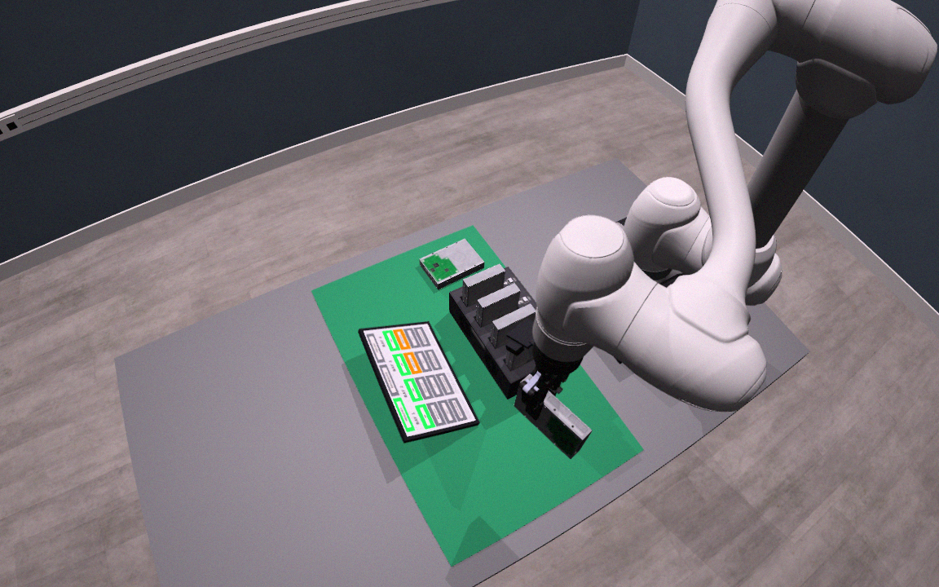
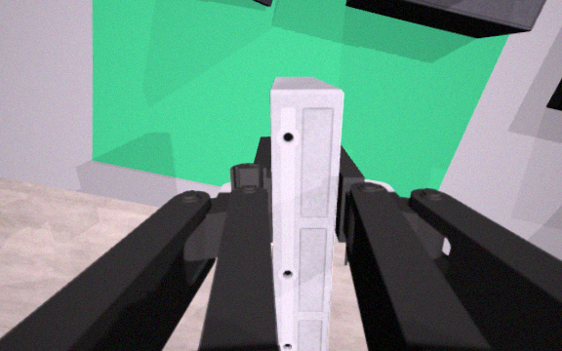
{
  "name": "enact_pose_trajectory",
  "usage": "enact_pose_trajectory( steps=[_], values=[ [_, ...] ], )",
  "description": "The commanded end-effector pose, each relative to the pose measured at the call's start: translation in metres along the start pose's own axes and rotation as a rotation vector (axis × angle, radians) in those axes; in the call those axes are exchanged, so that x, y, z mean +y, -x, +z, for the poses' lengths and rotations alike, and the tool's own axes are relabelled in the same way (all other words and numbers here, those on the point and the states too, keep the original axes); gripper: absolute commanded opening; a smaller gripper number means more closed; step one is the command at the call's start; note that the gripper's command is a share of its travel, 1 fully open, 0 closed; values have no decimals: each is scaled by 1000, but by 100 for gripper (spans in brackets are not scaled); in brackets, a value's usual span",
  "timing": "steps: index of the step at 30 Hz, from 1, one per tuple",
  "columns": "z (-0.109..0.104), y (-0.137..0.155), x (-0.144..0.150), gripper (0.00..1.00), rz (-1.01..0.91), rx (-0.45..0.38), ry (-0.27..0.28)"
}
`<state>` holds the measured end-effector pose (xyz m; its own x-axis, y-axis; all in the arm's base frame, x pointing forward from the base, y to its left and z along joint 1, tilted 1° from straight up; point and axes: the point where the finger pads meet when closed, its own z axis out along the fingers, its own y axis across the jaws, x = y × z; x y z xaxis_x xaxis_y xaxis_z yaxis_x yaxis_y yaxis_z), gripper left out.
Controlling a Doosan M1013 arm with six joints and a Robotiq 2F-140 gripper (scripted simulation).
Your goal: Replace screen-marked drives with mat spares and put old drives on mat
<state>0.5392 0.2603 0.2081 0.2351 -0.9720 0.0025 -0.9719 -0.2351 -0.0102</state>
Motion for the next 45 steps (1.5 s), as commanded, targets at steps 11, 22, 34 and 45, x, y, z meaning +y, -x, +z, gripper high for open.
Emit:
enact_pose_trajectory(
  steps=[11, 22, 34, 45],
  values=[
    [-1, 0, 0, 10, -167, -1, -2],
    [0, 0, 0, 10, -211, 17, -1],
    [0, 0, 1, 10, -210, 257, -22],
    [-1, 0, 0, 10, -208, 389, -43]
  ],
)
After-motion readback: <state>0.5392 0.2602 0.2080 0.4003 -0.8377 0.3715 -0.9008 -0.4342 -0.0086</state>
